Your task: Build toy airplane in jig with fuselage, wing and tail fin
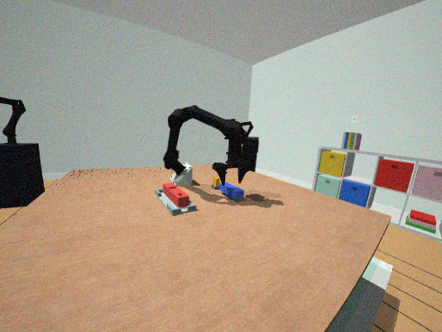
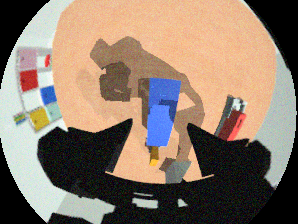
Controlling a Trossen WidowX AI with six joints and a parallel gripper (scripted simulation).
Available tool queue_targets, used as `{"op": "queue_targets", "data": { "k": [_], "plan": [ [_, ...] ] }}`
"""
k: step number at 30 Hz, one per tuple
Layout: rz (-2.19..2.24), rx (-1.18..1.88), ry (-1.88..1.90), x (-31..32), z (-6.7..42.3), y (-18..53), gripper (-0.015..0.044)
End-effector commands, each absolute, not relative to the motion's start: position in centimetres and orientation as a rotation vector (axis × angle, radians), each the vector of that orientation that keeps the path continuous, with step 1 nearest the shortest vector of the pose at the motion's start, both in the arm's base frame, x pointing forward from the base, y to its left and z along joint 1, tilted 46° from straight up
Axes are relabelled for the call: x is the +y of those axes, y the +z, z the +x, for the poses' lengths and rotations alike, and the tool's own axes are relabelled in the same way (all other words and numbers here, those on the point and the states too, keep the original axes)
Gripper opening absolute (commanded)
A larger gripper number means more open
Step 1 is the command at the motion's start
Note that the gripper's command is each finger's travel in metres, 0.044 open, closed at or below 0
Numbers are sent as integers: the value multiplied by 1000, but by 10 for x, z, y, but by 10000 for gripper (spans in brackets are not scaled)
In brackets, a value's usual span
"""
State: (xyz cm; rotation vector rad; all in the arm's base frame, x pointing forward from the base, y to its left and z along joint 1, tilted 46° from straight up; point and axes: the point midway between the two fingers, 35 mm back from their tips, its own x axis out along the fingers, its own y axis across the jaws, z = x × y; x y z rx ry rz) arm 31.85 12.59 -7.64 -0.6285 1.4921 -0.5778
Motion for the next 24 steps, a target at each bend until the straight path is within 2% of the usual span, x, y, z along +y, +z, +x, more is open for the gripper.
{"op": "queue_targets", "data": {
  "k": [1,22,24],
  "plan": [
    [-638,1492,-578,121,319,-81,440],
    [-639,1491,-580,98,318,-102,440],
    [-639,1491,-580,98,318,-102,387]
  ]
}}
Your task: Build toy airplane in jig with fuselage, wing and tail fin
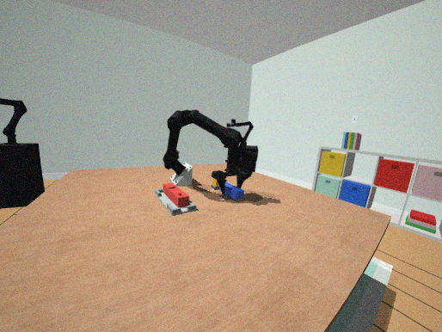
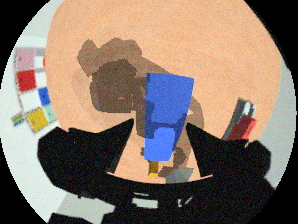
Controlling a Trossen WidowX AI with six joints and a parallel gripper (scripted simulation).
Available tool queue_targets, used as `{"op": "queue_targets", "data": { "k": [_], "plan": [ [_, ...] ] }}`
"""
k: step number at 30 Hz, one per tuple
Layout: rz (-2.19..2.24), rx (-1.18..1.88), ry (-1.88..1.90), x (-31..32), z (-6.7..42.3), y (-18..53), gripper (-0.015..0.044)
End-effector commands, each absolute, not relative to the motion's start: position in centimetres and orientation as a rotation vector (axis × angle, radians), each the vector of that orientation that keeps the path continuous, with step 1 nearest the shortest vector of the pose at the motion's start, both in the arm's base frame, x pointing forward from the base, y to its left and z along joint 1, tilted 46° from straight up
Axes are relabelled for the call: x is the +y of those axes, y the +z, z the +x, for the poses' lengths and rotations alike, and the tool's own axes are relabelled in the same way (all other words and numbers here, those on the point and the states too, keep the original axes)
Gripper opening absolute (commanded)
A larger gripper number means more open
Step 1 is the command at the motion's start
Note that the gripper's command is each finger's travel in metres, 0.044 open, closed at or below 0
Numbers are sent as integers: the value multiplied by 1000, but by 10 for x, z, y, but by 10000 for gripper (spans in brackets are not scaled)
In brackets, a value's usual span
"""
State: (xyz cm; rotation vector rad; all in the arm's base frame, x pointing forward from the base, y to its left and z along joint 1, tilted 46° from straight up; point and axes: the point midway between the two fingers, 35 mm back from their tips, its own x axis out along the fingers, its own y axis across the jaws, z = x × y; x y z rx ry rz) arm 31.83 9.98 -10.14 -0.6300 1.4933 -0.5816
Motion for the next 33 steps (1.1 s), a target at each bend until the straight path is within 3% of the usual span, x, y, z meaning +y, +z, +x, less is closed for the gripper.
{"op": "queue_targets", "data": {
  "k": [1,7,14,20,33],
  "plan": [
    [-639,1491,-580,98,318,-102,361],
    [-639,1491,-580,98,318,-102,204],
    [-639,1491,-580,98,318,-102,157],
    [-618,1475,-554,105,324,-96,0],
    [-604,1469,-536,132,330,-73,0]
  ]
}}
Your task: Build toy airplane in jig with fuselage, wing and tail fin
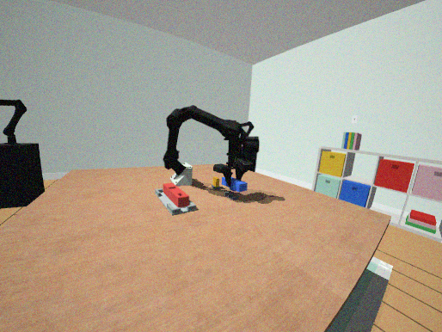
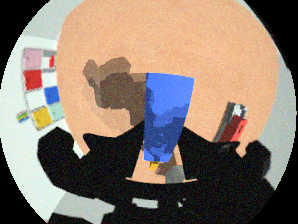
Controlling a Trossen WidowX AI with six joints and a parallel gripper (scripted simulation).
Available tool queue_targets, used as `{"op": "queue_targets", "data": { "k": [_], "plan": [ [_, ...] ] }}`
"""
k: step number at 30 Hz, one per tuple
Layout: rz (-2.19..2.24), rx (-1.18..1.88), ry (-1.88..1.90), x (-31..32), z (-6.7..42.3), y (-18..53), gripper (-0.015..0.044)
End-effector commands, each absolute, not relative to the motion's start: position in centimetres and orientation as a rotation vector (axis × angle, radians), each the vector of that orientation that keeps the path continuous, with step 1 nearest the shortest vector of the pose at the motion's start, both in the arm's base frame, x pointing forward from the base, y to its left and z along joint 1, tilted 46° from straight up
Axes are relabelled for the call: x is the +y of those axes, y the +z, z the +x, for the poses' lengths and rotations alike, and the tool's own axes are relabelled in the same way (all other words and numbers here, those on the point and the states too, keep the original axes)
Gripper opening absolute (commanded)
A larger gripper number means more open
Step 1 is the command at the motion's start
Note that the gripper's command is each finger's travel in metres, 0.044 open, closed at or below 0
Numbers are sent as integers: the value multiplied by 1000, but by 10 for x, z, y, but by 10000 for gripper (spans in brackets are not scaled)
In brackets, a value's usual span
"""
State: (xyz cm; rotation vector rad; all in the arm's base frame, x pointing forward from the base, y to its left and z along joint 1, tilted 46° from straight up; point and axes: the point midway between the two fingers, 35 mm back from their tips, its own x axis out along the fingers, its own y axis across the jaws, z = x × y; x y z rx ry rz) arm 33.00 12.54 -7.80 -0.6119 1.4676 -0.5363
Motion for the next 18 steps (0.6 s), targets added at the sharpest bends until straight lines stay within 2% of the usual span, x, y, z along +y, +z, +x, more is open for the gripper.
{"op": "queue_targets", "data": {
  "k": [1,18],
  "plan": [
    [-605,1471,-537,135,330,-71,0],
    [-632,1493,-549,173,323,-32,0]
  ]
}}
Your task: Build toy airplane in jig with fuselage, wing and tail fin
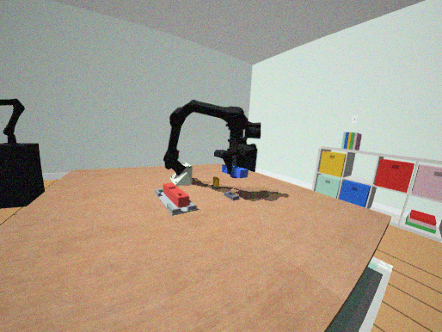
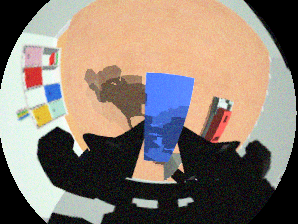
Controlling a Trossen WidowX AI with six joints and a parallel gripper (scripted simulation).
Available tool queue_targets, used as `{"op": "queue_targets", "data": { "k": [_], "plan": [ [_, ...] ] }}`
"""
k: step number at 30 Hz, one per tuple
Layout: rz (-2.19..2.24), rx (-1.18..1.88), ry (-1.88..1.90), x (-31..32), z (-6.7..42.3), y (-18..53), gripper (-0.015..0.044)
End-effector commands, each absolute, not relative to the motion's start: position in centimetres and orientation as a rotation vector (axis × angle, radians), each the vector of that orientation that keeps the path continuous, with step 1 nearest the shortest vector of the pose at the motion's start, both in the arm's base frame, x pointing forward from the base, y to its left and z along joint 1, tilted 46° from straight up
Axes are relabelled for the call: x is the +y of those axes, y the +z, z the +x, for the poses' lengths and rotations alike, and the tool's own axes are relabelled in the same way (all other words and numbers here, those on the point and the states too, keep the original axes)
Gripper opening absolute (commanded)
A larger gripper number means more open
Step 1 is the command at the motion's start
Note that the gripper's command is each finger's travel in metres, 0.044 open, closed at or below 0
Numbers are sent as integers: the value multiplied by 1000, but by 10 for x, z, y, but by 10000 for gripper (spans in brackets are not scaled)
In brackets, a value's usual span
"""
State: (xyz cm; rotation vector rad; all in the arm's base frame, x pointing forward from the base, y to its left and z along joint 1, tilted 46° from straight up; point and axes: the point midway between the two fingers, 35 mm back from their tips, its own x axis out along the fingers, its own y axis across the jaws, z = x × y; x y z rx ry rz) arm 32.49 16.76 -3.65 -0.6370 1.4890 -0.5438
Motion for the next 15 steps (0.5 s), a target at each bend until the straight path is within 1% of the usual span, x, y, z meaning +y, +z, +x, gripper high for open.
{"op": "queue_targets", "data": {
  "k": [1,9,15],
  "plan": [
    [-633,1494,-551,175,322,-30,0],
    [-636,1495,-574,188,317,-12,0],
    [-589,1473,-615,181,319,-3,0]
  ]
}}
